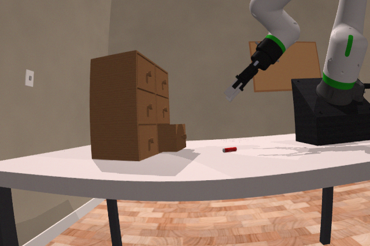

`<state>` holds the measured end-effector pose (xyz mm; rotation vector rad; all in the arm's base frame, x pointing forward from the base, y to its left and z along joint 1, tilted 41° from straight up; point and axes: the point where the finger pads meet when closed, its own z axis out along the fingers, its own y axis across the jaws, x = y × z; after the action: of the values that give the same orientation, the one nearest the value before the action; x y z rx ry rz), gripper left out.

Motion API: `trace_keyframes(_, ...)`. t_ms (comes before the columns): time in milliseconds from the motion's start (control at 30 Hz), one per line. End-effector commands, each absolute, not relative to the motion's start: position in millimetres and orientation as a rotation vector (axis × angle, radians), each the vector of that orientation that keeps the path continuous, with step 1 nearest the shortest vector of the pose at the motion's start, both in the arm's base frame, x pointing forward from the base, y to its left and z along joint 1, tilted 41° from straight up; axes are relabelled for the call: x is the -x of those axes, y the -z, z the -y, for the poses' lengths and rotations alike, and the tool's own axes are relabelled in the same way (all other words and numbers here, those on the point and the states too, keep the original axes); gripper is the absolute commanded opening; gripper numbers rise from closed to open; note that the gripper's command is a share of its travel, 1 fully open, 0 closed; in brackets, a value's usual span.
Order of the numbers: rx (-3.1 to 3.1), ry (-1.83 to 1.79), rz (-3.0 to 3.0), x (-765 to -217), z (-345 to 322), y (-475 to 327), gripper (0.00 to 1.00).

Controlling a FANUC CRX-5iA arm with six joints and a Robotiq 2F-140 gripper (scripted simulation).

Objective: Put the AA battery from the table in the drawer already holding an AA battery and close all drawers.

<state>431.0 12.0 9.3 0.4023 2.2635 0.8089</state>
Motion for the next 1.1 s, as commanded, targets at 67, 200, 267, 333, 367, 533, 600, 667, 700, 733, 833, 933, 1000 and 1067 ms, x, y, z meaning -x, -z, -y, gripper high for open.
trace_keyframes(67, -0.459, -0.74, -2.113, -444, -20, 4, 1.0)
trace_keyframes(200, -0.477, -0.718, -2.053, -449, -24, 8, 1.0)
trace_keyframes(267, -0.481, -0.713, -2.038, -450, -24, 9, 1.0)
trace_keyframes(333, -0.485, -0.705, -2.025, -451, -25, 10, 1.0)
trace_keyframes(367, -0.488, -0.702, -2.012, -452, -26, 11, 1.0)
trace_keyframes(533, -0.503, -0.681, -1.956, -457, -29, 15, 1.0)
trace_keyframes(600, -0.508, -0.672, -1.938, -459, -30, 17, 1.0)
trace_keyframes(667, -0.512, -0.666, -1.923, -460, -30, 18, 1.0)
trace_keyframes(700, -0.513, -0.665, -1.917, -461, -31, 18, 1.0)
trace_keyframes(733, -0.515, -0.663, -1.911, -461, -31, 18, 1.0)
trace_keyframes(833, -0.517, -0.659, -1.902, -462, -32, 19, 1.0)
trace_keyframes(933, -0.519, -0.656, -1.895, -463, -32, 19, 1.0)
trace_keyframes(1000, -0.521, -0.653, -1.89, -463, -32, 20, 1.0)
trace_keyframes(1067, -0.522, -0.651, -1.887, -463, -32, 20, 1.0)
